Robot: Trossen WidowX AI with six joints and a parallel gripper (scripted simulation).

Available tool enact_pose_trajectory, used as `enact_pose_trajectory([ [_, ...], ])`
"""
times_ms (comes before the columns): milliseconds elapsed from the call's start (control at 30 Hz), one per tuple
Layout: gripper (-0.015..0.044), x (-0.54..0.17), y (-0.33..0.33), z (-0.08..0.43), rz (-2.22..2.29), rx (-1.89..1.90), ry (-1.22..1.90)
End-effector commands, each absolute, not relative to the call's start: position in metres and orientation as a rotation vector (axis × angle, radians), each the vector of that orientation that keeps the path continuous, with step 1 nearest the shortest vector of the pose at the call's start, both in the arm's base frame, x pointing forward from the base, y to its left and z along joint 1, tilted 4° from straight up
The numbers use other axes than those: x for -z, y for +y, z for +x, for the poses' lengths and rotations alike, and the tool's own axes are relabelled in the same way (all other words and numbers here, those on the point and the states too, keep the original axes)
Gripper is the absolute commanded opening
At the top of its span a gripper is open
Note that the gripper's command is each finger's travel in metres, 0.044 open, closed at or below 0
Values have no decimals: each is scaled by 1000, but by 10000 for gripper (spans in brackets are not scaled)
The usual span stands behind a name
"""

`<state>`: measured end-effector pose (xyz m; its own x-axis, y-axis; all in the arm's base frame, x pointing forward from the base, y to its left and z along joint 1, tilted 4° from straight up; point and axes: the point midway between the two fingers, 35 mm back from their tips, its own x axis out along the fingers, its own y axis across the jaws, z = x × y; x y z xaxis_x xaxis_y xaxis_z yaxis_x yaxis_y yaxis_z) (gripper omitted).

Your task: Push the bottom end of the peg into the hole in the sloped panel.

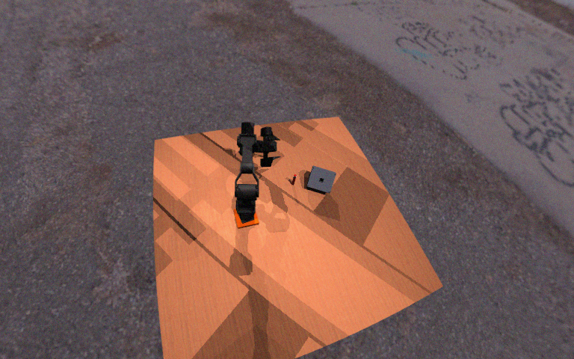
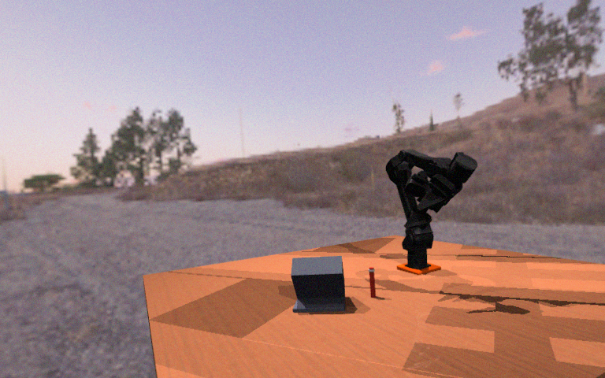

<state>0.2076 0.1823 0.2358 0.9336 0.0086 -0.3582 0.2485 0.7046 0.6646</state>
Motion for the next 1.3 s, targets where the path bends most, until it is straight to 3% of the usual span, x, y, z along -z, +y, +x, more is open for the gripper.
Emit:
enact_pose_trajectory([
  [0,426,-236,182,208,780,138,352],
  [1267,440,-182,153,272,565,417,858],
])
